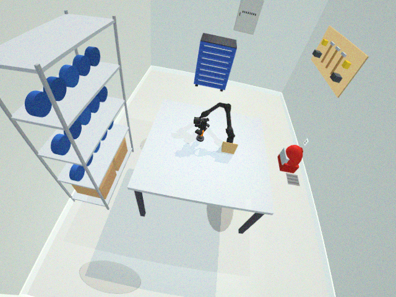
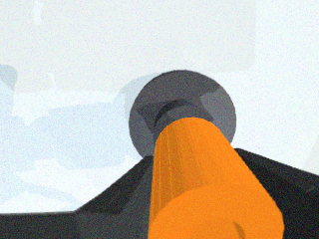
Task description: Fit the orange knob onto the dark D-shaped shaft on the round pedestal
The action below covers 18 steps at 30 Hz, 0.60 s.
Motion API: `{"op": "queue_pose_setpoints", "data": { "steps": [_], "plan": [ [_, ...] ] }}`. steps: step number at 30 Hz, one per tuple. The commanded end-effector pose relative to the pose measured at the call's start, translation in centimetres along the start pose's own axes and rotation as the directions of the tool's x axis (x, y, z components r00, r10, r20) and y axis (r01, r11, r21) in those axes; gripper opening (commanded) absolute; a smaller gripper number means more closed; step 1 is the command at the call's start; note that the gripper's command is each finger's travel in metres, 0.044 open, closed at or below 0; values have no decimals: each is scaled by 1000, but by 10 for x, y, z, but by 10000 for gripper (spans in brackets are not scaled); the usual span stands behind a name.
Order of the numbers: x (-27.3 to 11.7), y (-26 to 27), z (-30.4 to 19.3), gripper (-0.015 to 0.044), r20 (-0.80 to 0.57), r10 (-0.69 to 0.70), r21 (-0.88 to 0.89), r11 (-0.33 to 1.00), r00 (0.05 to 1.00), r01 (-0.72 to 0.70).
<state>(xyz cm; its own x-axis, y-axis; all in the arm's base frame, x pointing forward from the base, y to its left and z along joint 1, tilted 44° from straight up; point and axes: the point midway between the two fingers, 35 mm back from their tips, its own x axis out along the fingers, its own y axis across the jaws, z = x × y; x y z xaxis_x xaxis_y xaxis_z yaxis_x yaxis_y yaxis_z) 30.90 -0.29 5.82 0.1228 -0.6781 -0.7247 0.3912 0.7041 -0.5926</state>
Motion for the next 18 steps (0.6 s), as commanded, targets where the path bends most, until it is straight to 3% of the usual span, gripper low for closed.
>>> {"op": "queue_pose_setpoints", "data": {
  "steps": [1, 18],
  "plan": [
    [1, 0, 0, 0, 3, -1, 24, 1000, 1000, 1],
    [3, 0, 0, 0, 3, -1, 2, 1000, 1000, 1]
  ]
}}
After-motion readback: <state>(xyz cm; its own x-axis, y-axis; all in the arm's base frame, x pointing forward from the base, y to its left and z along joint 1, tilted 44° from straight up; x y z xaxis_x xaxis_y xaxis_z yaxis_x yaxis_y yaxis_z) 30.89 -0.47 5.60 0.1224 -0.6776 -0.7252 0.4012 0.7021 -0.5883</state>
